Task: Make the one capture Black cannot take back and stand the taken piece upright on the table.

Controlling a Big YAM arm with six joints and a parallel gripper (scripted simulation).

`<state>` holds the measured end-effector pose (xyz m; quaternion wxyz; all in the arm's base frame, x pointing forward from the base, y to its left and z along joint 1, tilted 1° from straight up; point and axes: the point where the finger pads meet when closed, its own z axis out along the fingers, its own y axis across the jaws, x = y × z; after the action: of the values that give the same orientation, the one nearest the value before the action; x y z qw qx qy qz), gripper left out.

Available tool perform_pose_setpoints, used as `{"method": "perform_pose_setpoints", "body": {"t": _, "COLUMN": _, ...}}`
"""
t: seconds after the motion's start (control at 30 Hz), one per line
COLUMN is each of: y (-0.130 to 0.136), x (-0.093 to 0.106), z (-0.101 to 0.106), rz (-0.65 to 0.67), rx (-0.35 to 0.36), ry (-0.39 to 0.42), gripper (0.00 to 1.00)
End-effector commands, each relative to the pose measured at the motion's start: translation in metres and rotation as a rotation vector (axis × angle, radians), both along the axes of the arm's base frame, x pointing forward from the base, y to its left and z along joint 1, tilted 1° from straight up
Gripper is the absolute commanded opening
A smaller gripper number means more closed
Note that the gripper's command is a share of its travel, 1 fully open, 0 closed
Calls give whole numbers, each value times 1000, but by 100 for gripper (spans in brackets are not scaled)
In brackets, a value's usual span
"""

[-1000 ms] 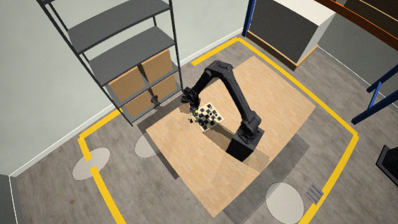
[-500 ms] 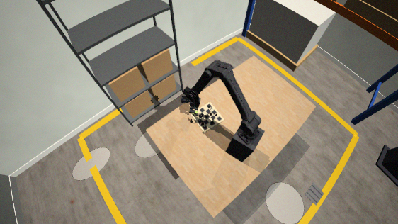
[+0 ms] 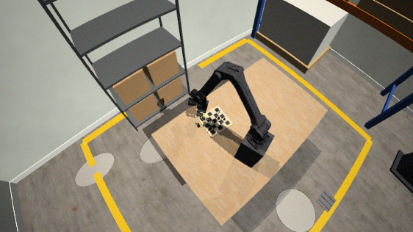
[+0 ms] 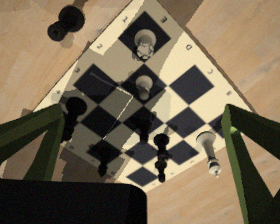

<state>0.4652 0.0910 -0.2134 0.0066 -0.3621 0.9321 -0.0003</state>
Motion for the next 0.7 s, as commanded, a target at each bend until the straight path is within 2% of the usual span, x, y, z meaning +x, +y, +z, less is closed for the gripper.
{"method": "perform_pose_setpoints", "body": {"t": 0.0, "y": 3, "x": 10, "z": 31, "rz": 14, "rx": 6, "ry": -28, "gripper": 100}}
{"method": "perform_pose_setpoints", "body": {"t": 0.17, "y": 2, "x": 9, "z": 57, "rz": 13, "rx": 6, "ry": -28, "gripper": 100}}
{"method": "perform_pose_setpoints", "body": {"t": 0.23, "y": 2, "x": 9, "z": 57, "rz": 13, "rx": 6, "ry": -28, "gripper": 100}}
{"method": "perform_pose_setpoints", "body": {"t": 0.43, "y": 2, "x": 8, "z": 80, "rz": 13, "rx": 6, "ry": -28, "gripper": 100}}
{"method": "perform_pose_setpoints", "body": {"t": 0.47, "y": 2, "x": 8, "z": 82, "rz": 13, "rx": 6, "ry": -28, "gripper": 100}}
{"method": "perform_pose_setpoints", "body": {"t": 0.57, "y": 0, "x": -1, "z": 69, "rz": 13, "rx": 0, "ry": 6, "gripper": 100}}
{"method": "perform_pose_setpoints", "body": {"t": 0.67, "y": 1, "x": 5, "z": 73, "rz": 13, "rx": 2, "ry": -7, "gripper": 100}}
